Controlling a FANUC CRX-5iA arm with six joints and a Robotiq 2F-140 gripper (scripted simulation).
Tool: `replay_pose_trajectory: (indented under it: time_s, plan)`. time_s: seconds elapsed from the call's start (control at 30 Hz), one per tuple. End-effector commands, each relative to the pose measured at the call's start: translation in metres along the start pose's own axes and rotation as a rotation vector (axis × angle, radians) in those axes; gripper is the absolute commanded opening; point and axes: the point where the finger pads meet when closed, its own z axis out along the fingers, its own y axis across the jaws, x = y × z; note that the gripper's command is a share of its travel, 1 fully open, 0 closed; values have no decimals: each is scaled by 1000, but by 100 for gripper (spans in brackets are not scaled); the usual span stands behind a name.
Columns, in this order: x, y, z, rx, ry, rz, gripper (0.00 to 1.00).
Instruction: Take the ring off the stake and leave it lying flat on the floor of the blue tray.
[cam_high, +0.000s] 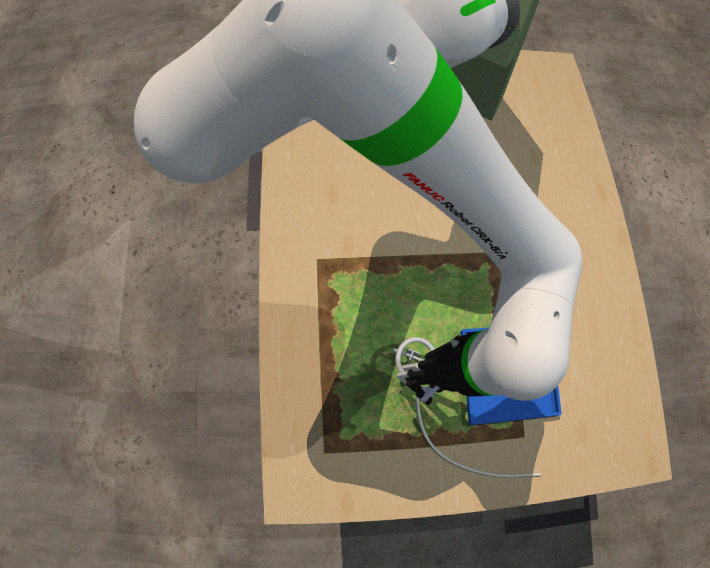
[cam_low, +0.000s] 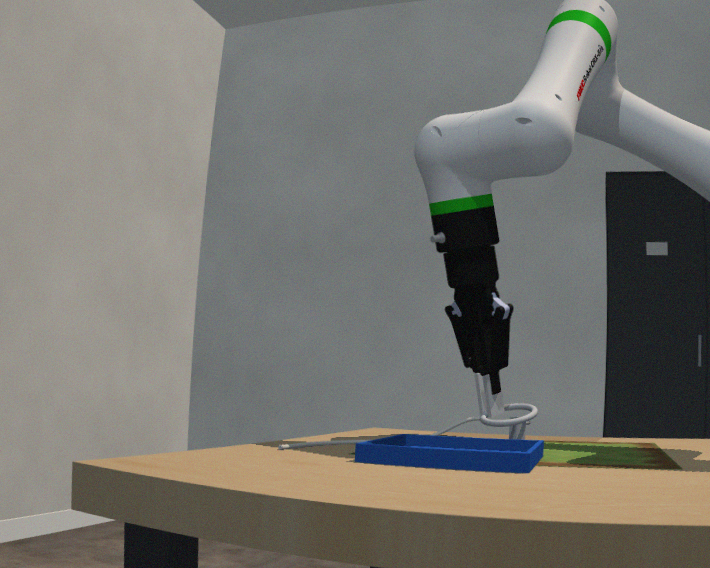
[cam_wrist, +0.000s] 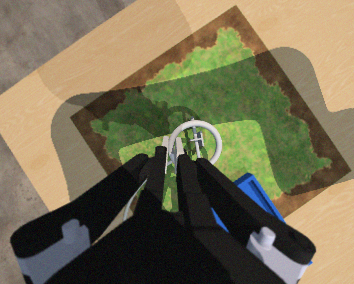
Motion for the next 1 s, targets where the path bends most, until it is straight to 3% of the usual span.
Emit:
replay_pose_trajectory:
  time_s: [0.0, 0.33, 0.67, 0.97]
  plan:
    - [1, -1, 0, -7, -27, 1, 10]
    - [4, -1, 1, -37, -139, 1, 10]
    - [5, -2, 1, -44, -163, 1, 10]
    - [8, -2, 4, -78, -293, 1, 10]
